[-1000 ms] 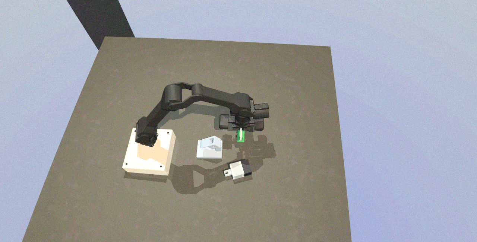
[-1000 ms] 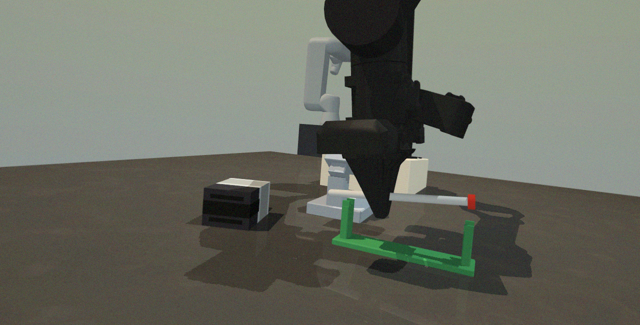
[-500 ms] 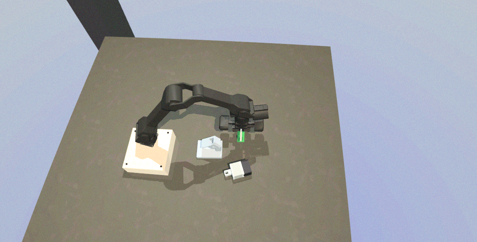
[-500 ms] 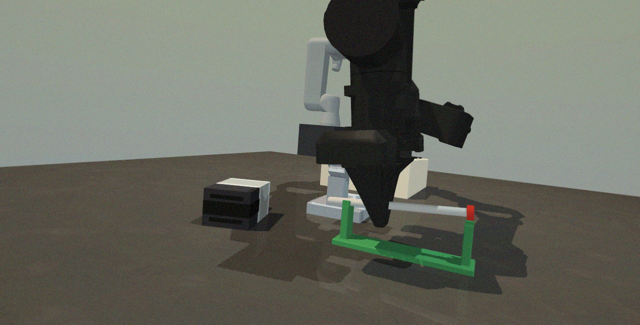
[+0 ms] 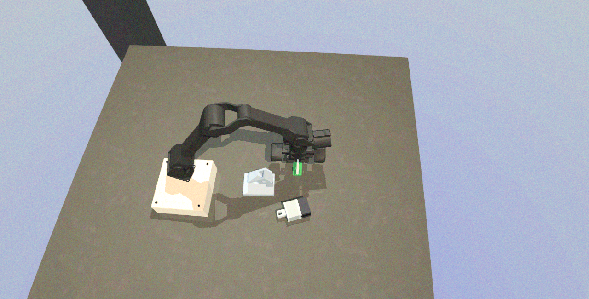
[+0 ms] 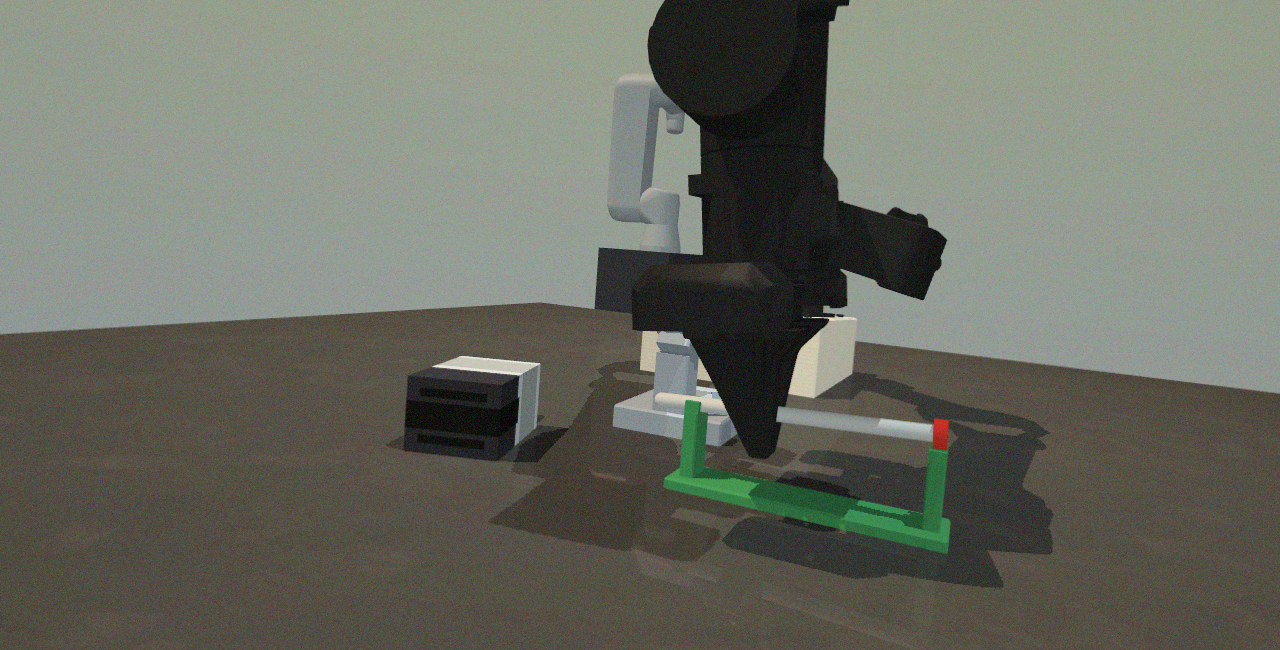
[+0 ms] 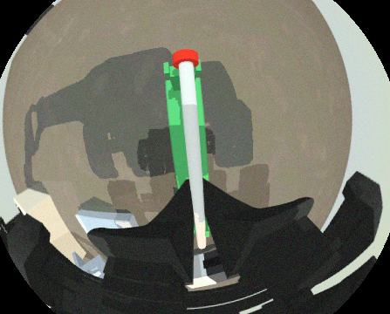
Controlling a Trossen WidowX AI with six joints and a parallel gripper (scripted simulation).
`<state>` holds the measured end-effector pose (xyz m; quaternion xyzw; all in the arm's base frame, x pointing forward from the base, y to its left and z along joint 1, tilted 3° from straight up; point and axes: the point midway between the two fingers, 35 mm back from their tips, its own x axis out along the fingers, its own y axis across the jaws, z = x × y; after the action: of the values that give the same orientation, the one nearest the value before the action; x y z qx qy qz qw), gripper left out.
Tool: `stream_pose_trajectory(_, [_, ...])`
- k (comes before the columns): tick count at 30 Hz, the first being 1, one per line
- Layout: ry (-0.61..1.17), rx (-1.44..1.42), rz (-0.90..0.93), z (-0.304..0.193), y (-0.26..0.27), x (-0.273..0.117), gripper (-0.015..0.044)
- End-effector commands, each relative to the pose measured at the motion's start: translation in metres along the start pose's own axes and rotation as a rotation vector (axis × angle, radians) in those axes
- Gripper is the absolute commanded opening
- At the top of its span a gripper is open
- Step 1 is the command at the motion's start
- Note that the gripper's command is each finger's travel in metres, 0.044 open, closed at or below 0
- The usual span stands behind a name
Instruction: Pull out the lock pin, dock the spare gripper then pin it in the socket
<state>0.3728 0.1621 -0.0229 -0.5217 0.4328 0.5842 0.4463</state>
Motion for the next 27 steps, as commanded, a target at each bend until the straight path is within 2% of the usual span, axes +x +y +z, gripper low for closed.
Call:
stream_pose_trajectory(1, [0.001, -0.005, 0.006, -0.001, 0.0012, 0.0058, 0.0])
stream_pose_trajectory(21, [0.0, -0.001, -0.002, -0.0001, -0.0001, 0.0008, 0.0])
stream_pose_trajectory(27, [0.0, -0.001, -0.002, -0.0001, -0.0001, 0.0008, 0.0157])
